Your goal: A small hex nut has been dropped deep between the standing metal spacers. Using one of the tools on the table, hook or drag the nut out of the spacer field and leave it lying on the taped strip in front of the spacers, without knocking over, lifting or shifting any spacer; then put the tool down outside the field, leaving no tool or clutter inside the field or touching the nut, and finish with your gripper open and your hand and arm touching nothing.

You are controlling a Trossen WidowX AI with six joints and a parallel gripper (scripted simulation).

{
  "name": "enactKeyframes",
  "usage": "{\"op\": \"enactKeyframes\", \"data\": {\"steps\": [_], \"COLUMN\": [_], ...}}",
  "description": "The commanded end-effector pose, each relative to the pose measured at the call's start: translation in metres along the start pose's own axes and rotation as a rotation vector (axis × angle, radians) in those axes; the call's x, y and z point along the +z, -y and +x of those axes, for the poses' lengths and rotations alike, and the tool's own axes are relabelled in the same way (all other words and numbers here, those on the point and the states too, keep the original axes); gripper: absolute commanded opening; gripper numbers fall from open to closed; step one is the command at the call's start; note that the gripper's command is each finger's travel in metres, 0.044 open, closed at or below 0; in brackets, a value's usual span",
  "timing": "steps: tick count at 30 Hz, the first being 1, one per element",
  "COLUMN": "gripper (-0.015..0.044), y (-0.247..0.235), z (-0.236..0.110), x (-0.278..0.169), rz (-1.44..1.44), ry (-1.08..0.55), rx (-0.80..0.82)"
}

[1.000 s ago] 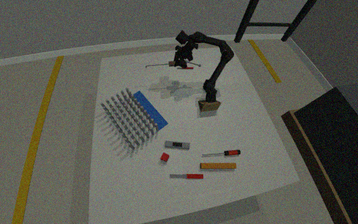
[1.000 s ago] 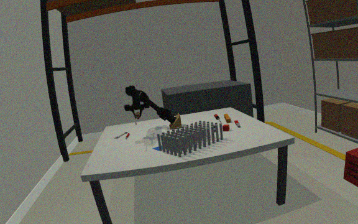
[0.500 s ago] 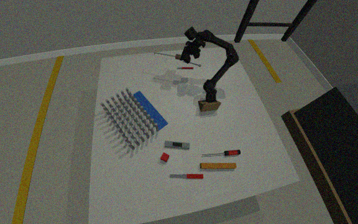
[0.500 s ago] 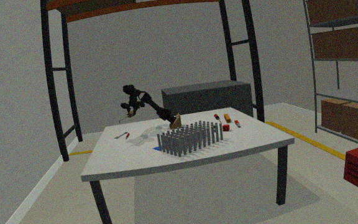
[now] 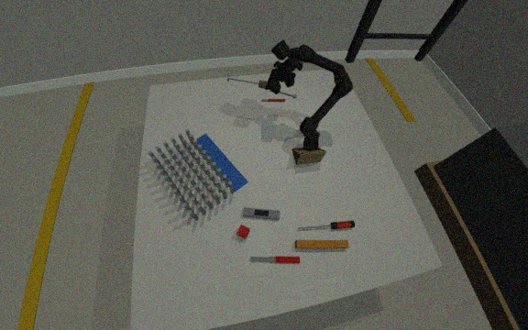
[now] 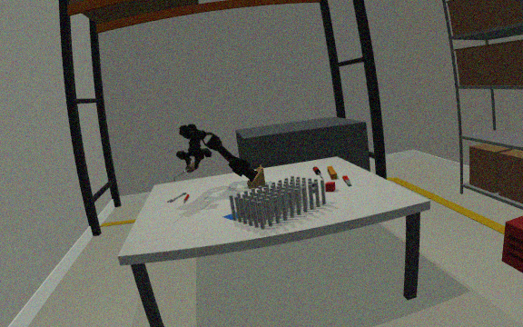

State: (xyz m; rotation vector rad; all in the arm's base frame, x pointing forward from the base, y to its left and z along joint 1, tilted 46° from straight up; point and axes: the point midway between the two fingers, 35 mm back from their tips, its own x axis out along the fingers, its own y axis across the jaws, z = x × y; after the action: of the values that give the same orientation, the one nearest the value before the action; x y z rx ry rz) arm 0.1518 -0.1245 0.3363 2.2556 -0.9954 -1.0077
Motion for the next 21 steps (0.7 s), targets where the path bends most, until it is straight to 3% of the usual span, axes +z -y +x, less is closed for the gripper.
{"op": "enactKeyframes", "data": {"steps": [1, 21], "gripper": [0.0, 0.0], "y": [0.0011, 0.0042], "z": [0.0015, 0.0093], "x": [-0.0001, 0.0019], "rz": [0.0, 0.003], "ry": [-0.001, 0.008], "rx": [-0.005, -0.012]}}
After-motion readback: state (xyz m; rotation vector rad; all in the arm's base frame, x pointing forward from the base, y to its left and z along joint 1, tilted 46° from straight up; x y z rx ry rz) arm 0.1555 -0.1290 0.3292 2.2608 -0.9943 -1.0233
